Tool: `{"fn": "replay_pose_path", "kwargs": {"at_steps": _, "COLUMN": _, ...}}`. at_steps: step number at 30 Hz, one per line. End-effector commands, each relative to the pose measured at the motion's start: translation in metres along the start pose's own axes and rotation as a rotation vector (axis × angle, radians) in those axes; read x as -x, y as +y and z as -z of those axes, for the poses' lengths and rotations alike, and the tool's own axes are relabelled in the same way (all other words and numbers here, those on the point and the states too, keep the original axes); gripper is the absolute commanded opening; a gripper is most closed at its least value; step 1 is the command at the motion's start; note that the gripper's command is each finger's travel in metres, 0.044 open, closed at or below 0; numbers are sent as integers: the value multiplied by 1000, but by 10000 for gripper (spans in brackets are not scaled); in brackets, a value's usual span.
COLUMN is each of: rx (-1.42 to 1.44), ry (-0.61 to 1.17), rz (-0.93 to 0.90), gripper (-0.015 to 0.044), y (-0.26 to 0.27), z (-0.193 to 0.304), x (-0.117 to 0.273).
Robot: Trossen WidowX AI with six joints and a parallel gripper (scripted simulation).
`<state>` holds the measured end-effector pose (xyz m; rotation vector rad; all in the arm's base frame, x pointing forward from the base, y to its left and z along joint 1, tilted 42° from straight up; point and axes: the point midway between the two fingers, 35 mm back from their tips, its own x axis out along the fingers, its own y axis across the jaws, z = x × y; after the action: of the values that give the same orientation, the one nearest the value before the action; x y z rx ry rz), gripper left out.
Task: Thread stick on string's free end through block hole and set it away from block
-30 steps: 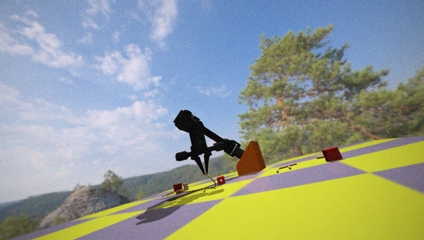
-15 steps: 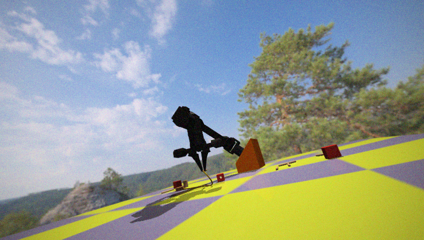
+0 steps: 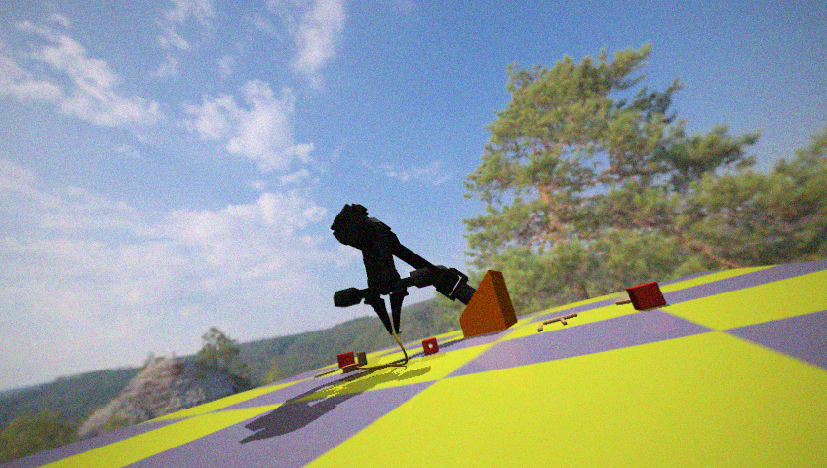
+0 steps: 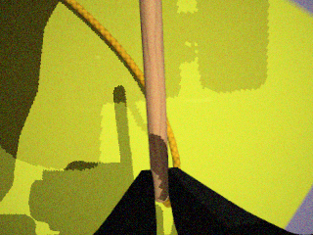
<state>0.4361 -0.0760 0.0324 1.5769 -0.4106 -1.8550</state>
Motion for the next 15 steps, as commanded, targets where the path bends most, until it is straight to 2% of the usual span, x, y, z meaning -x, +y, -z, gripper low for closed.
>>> {"fn": "replay_pose_path", "kwargs": {"at_steps": 1, "rx": -8, "ry": 3, "rz": -3, "gripper": 0, "y": 1, "z": 6, "x": 1}}
{"fn": "replay_pose_path", "kwargs": {"at_steps": 15, "rx": -4, "ry": 5, "rz": -3, "gripper": 0, "y": 1, "z": 23, "x": 1}}
